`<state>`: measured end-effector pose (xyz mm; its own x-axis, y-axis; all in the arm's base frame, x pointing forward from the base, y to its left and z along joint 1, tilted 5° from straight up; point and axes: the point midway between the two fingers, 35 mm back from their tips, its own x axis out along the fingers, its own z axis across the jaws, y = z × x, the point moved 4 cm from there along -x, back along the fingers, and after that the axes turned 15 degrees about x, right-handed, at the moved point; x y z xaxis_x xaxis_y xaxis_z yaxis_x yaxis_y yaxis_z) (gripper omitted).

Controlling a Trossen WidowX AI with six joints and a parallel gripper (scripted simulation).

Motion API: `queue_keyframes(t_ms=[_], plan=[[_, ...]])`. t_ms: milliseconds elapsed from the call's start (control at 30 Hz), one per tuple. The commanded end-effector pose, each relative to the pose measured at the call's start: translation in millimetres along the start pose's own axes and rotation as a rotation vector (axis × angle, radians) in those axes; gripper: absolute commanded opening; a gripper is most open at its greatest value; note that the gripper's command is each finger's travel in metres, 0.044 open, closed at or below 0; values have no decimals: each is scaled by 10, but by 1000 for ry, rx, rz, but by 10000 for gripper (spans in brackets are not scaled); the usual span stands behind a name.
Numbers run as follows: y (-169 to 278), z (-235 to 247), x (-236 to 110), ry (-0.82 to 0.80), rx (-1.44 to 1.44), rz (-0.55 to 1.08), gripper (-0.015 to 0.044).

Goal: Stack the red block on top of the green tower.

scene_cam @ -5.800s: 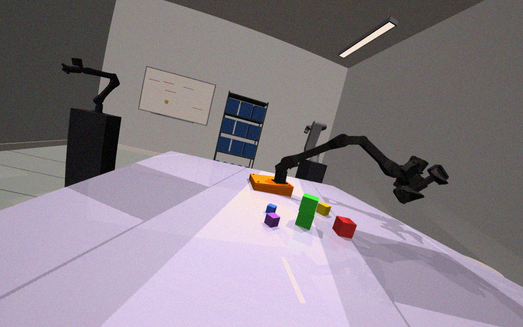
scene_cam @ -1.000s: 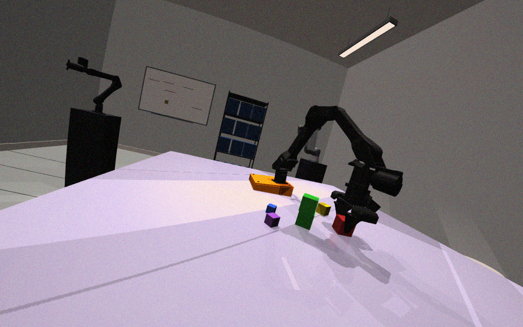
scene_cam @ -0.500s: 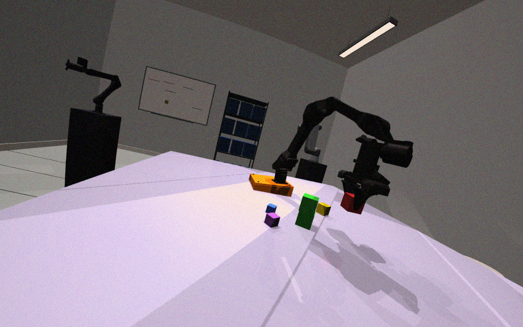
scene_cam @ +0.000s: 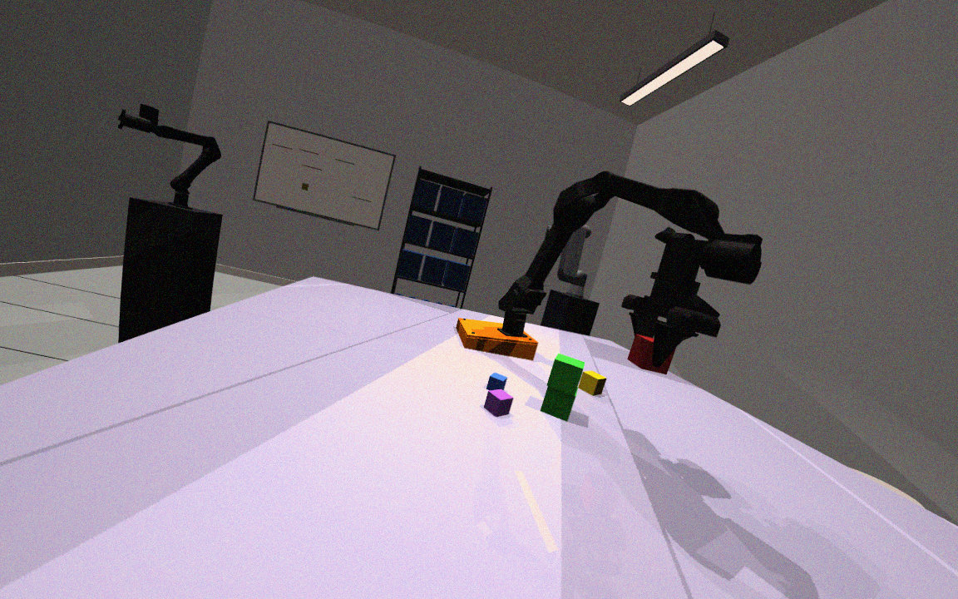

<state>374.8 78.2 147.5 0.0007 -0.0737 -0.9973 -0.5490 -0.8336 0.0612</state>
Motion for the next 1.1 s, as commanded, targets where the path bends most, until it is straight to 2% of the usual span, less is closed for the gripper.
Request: queue_keyframes(t_ms=[0,533,833,1067], plan=[[186,-75,-15,-2,5,0,0],[1215,-273,-7,0,5,9,0],[1260,-276,-68,0,5,9,0],[1261,-279,126,0,5,9,0]])
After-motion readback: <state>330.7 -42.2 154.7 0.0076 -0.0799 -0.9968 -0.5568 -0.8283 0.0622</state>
